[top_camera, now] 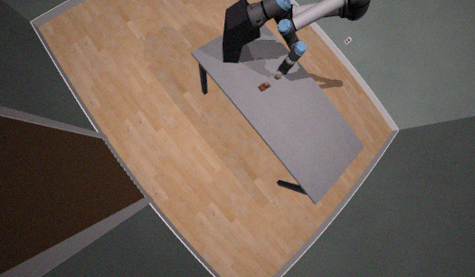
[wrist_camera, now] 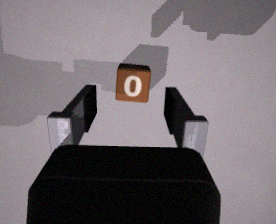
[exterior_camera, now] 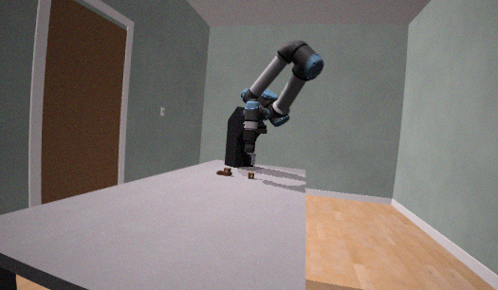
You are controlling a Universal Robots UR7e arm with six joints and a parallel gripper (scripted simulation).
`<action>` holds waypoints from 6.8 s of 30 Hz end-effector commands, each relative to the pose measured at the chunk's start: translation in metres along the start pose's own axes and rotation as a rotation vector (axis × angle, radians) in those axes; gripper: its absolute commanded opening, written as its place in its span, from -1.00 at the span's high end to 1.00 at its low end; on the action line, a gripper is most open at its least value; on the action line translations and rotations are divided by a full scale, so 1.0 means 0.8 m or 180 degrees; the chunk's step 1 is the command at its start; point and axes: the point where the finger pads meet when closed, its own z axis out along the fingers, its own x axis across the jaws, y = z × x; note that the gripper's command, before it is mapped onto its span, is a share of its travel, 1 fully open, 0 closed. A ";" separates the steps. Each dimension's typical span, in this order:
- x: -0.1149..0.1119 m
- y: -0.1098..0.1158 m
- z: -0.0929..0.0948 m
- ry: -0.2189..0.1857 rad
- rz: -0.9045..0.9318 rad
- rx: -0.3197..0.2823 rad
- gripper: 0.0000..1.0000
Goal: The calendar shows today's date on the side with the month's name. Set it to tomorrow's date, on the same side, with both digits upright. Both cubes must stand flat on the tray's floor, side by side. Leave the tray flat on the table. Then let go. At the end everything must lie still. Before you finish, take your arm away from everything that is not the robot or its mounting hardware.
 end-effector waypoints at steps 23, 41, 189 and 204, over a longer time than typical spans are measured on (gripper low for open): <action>-0.015 -0.006 -0.003 0.0001 -0.1763 0.0000 -1.00; -0.024 -0.005 -0.005 0.0000 -0.3146 0.0000 -1.00; 0.001 0.002 -0.016 0.0003 -0.9819 -0.0003 -0.80; 0.001 0.002 -0.006 0.0001 -0.9819 -0.0003 -0.80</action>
